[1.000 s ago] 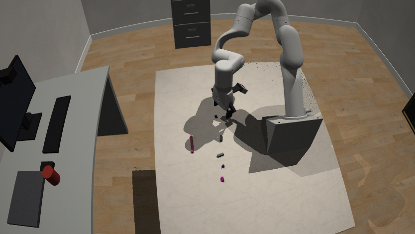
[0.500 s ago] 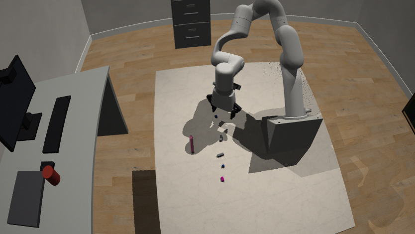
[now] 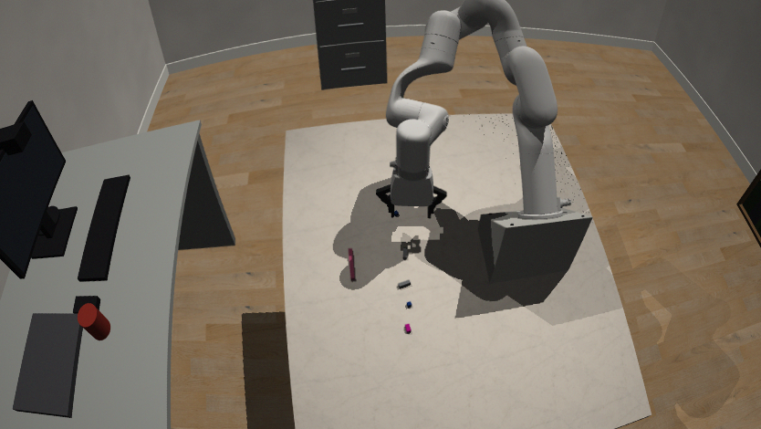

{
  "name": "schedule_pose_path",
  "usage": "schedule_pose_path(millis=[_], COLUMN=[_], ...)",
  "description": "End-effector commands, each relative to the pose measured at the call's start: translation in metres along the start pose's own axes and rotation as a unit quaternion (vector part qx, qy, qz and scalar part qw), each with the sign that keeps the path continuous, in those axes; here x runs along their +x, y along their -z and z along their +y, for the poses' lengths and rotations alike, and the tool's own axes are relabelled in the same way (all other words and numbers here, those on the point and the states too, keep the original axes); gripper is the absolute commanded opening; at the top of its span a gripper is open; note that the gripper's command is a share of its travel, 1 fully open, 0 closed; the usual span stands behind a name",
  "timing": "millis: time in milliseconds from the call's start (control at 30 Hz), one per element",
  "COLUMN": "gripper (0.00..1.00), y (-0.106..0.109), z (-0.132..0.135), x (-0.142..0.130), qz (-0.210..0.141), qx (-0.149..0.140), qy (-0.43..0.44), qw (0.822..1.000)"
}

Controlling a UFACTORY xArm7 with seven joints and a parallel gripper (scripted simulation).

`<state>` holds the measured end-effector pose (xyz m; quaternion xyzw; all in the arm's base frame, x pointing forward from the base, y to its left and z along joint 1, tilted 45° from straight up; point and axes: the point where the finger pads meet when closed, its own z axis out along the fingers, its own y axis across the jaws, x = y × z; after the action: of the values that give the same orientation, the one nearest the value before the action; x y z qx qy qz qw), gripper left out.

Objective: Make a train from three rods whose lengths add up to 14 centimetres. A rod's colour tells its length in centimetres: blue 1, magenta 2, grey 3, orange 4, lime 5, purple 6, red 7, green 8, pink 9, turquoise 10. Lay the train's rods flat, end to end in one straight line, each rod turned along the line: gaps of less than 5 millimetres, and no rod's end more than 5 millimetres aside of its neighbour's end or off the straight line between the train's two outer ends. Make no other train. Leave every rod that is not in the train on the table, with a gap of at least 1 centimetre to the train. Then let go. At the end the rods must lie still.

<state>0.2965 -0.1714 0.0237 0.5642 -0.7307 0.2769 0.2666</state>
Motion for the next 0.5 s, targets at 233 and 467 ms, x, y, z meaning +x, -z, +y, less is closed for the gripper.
schedule_pose_path(millis=[233, 467], gripper=[1.0, 1.0], y=[0.001, 0.001], z=[0.002, 0.004], x=[-0.014, -0.022], qz=[-0.003, -0.003], qx=[-0.003, -0.002], qy=[0.18, 0.286], qw=[0.984, 0.958])
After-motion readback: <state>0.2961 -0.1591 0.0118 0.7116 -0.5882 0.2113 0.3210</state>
